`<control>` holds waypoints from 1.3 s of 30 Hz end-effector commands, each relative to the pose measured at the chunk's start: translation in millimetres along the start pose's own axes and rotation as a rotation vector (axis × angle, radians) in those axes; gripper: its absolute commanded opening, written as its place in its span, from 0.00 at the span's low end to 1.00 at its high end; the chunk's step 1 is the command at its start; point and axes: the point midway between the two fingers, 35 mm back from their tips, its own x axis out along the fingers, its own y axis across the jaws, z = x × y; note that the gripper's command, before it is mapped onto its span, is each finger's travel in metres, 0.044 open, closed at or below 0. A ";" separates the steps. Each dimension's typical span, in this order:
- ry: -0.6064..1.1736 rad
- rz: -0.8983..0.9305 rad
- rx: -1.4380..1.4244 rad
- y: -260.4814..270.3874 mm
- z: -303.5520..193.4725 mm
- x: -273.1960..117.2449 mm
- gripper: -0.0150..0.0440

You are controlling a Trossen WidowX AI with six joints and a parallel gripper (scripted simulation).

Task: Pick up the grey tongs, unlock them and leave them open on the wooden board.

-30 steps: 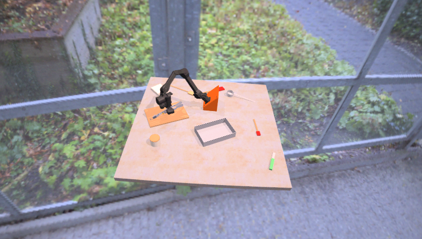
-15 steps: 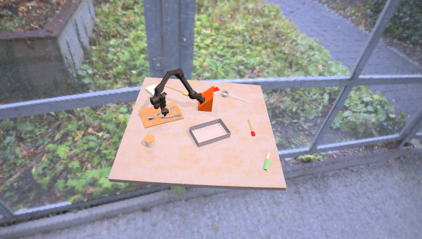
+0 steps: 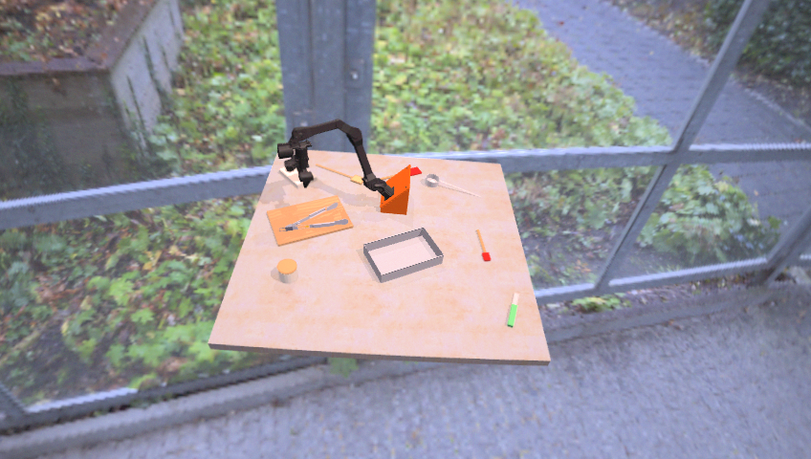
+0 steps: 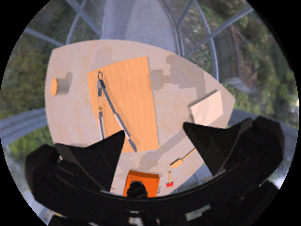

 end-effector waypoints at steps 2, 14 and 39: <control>0.005 0.008 -0.019 -5.4 -4.2 -9.1 1.00; -0.060 0.045 -0.048 -6.9 -4.3 -42.2 1.00; -0.060 0.045 -0.048 -6.9 -4.3 -42.2 1.00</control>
